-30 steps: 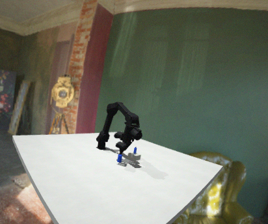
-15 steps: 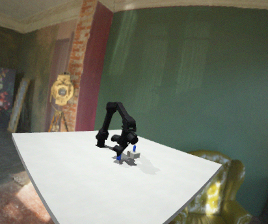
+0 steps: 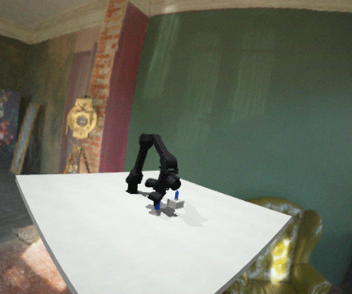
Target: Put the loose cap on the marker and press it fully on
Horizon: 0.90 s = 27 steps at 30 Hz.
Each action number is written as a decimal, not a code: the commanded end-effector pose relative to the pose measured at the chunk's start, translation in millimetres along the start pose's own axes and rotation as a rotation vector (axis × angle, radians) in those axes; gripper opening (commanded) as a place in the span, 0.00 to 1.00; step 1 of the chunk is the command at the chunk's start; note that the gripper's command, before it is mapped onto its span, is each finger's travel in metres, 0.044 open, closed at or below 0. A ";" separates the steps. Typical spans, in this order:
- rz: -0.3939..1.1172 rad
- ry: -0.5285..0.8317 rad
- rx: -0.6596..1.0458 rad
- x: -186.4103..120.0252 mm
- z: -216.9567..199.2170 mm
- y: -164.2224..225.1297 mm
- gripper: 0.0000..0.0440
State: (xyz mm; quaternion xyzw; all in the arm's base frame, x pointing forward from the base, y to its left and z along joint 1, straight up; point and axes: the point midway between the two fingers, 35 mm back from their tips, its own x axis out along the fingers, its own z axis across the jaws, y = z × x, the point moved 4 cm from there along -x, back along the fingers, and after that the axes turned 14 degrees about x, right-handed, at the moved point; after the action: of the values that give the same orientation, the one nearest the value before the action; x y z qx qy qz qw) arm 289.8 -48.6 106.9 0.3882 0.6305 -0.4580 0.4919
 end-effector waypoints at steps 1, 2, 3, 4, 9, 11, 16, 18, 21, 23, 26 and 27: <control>0.027 -0.025 -0.020 -9.3 -1.7 2.7 0.19; 0.037 -0.033 -0.025 -12.8 -2.5 3.7 0.19; 0.046 -0.040 -0.030 -16.2 -3.5 4.6 0.19; 0.055 -0.046 -0.035 -19.7 -4.7 5.5 0.19; 0.094 -0.069 -0.058 -36.9 -13.3 9.7 0.18; 0.107 -0.075 -0.066 -43.3 -18.1 11.3 0.18; 0.131 -0.085 -0.085 -58.2 -35.6 15.1 0.18; 0.138 -0.087 -0.092 -63.8 -43.6 16.0 0.17; 0.145 -0.090 -0.101 -71.6 -55.7 16.5 0.17; 0.149 -0.091 -0.107 -76.2 -63.7 16.4 0.16; 0.152 -0.091 -0.116 -82.1 -75.7 15.7 0.15; 0.153 -0.091 -0.119 -83.8 -79.6 15.5 0.15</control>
State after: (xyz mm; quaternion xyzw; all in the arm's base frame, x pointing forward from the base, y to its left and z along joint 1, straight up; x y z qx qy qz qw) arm 303.2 21.5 188.9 0.3837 0.6010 -0.3999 0.5759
